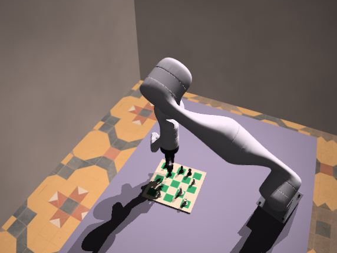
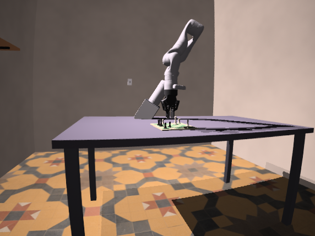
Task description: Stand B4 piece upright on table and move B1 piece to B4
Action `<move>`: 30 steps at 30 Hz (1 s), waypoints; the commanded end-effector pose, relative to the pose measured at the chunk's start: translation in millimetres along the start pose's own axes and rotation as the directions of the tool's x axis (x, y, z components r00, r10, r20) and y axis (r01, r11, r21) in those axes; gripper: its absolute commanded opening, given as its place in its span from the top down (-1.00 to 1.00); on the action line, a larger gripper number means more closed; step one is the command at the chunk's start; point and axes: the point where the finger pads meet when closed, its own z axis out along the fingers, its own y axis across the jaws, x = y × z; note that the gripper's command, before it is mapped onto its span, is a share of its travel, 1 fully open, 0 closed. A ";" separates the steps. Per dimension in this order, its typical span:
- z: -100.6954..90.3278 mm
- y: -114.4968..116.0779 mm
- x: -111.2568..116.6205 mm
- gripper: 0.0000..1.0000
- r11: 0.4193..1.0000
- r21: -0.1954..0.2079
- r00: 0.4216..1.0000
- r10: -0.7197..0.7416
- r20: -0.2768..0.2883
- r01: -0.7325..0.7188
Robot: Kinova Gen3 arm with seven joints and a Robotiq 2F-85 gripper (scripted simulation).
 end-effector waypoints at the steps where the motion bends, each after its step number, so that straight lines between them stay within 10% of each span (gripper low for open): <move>1: 3.3 0.0 -0.8 0.33 1.000 0.002 1.000 0.001 0.001 -0.001; 30: 10.6 -0.1 -0.6 0.33 1.000 0.002 1.000 0.001 0.001 -0.001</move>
